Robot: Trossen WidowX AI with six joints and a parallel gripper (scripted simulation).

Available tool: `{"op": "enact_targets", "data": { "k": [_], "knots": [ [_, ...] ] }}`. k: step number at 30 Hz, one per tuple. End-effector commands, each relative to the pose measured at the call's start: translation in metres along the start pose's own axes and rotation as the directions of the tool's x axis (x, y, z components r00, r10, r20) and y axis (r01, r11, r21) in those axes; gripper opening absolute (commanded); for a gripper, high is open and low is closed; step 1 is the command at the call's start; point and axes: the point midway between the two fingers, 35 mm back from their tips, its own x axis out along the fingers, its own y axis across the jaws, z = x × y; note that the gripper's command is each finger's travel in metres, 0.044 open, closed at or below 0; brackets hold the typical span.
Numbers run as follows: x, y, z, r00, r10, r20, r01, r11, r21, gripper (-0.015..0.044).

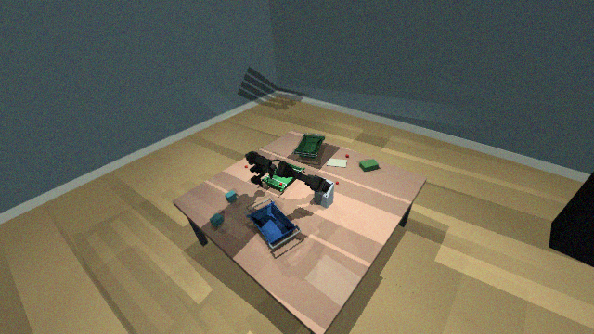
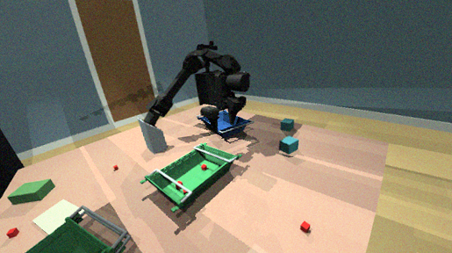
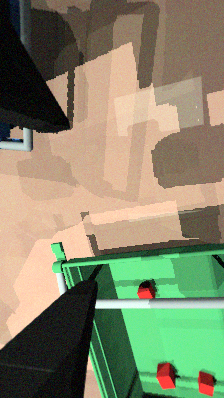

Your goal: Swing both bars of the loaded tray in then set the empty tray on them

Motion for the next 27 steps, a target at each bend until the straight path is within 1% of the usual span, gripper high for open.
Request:
{"op": "enact_targets", "data": {
  "k": [1, 9, 17, 20, 27],
  "knots": [
    [0.008, 0.048, -0.049, 0.999, -0.031, 0.015, 0.03, 0.997, 0.064, 0.044],
    [0.019, 0.094, -0.134, 0.999, -0.016, 0.037, 0.011, 0.989, 0.15, 0.044],
    [0.025, 0.106, -0.218, 0.997, 0.066, 0.045, -0.075, 0.964, 0.254, 0.044],
    [0.026, 0.106, -0.228, 0.996, 0.082, 0.043, -0.09, 0.959, 0.27, 0.044],
    [0.026, 0.106, -0.228, 0.996, 0.082, 0.043, -0.09, 0.959, 0.27, 0.044]
  ]
}}
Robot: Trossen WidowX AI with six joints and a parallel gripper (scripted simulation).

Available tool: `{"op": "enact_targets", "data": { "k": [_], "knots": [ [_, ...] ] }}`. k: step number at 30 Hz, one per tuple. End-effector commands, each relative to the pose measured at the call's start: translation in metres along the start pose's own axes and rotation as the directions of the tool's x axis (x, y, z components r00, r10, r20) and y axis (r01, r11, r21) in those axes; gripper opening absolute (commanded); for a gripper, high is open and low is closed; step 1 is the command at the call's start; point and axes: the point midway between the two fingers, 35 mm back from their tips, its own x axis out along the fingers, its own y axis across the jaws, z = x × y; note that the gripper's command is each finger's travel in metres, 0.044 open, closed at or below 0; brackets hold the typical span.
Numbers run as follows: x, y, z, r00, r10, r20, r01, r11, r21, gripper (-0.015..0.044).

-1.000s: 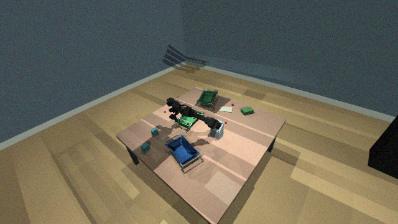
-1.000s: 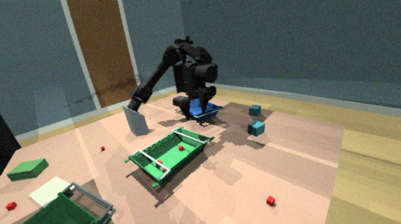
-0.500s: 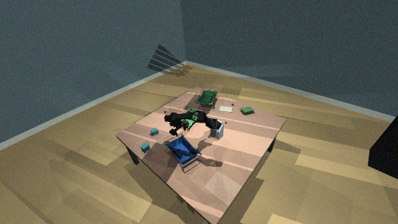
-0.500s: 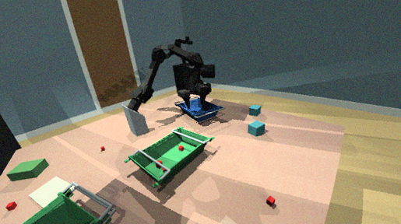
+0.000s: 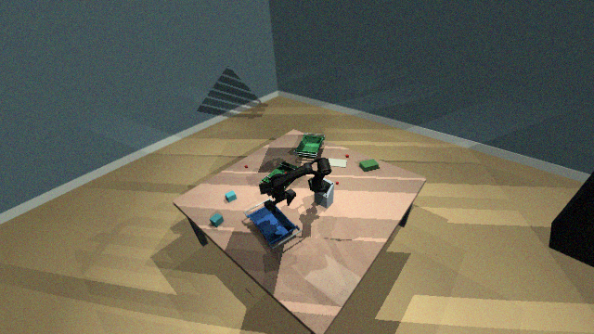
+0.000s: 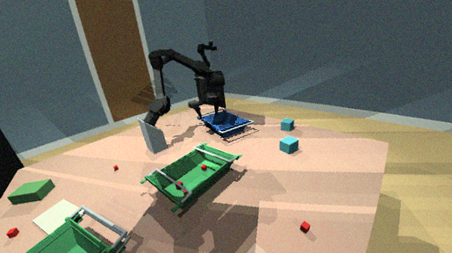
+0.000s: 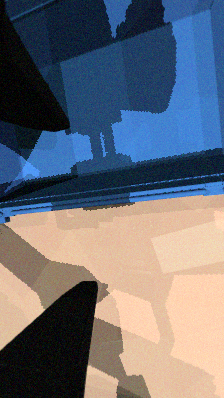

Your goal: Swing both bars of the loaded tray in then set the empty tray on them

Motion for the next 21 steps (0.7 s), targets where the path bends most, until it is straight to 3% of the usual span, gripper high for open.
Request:
{"op": "enact_targets", "data": {
  "k": [1, 21],
  "knots": [
    [0.003, -0.003, -0.004, 1.0, 0.006, 0.002, -0.007, 1.0, 0.019, 0.044],
    [0.083, -0.002, -0.004, 1.0, 0.008, 0.0, -0.008, 1.0, 0.021, 0.044]
  ]
}}
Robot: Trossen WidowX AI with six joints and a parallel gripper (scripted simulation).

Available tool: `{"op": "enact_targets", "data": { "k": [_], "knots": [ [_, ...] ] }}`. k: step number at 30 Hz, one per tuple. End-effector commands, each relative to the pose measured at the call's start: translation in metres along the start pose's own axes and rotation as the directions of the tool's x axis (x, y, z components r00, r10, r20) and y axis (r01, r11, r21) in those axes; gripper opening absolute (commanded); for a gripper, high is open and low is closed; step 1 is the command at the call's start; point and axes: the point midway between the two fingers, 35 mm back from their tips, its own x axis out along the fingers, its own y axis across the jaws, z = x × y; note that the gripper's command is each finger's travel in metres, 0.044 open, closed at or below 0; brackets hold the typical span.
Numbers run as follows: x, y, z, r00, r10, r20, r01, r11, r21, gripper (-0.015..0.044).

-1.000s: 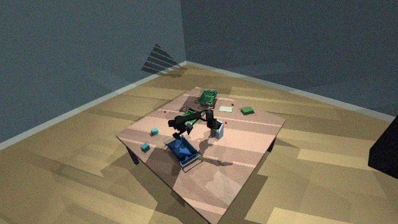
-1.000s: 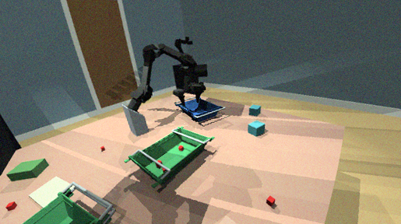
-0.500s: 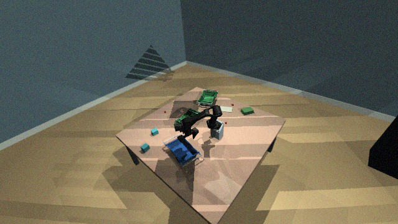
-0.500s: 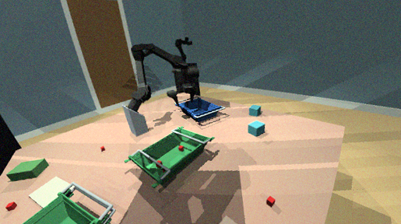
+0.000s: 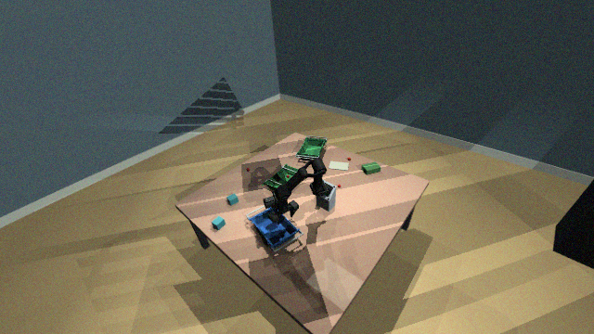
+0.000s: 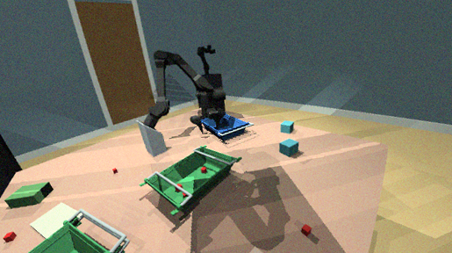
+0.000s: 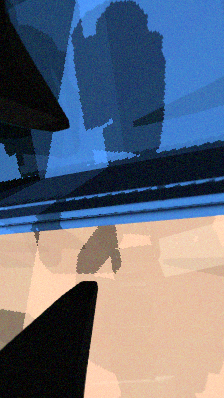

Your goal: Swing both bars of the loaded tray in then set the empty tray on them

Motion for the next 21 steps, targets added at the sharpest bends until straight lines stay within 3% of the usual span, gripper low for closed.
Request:
{"op": "enact_targets", "data": {
  "k": [1, 8, 21],
  "knots": [
    [0.0177, -0.003, -0.0024, 1.0, 0.0, 0.002, 0.0, 1.0, 0.008, 0.044],
    [0.0184, -0.003, -0.0026, 1.0, 0.0, 0.002, 0.0, 1.0, 0.008, 0.044],
    [0.0184, -0.003, -0.0026, 1.0, 0.0, 0.002, 0.0, 1.0, 0.008, 0.0249]
  ]
}}
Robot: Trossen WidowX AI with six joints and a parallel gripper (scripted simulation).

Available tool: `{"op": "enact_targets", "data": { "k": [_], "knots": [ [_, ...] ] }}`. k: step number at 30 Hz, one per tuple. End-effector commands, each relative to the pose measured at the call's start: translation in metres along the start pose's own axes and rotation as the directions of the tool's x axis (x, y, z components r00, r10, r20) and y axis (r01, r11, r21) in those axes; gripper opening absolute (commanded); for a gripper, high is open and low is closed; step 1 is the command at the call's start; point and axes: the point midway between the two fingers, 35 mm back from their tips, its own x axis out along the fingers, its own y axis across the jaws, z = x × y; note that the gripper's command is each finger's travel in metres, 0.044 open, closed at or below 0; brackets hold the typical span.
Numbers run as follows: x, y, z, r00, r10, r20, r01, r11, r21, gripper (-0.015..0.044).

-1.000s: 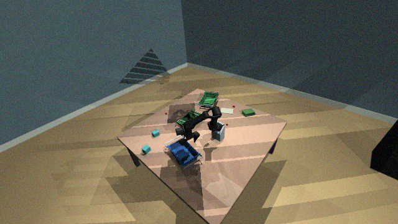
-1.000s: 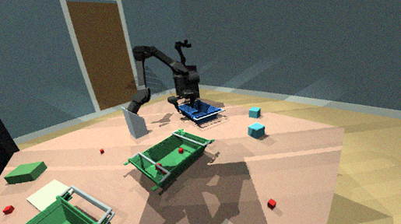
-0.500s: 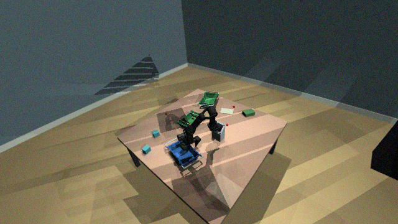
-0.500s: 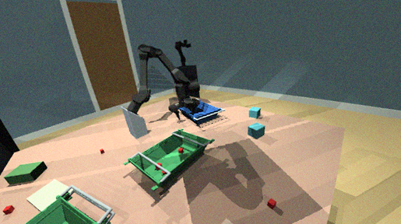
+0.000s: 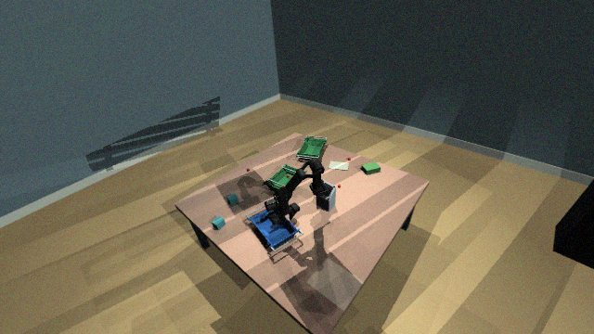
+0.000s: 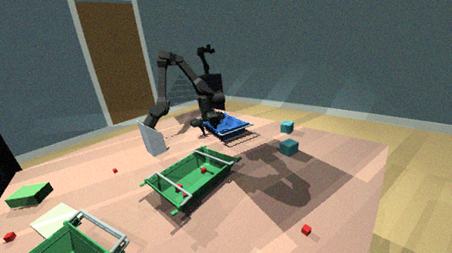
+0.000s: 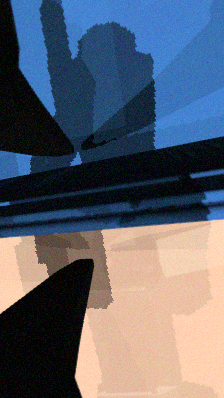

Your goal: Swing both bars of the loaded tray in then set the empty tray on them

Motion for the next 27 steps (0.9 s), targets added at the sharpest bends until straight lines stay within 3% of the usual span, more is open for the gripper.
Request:
{"op": "enact_targets", "data": {
  "k": [1, 27],
  "knots": [
    [0.0002, 0.0, 0.0006, 1.0, 0.001, 0.004, -0.001, 1.0, 0.005, 0.0235],
    [0.0002, 0.0, 0.0006, 1.0, 0.001, 0.004, -0.001, 1.0, 0.005, 0.0053]
  ]
}}
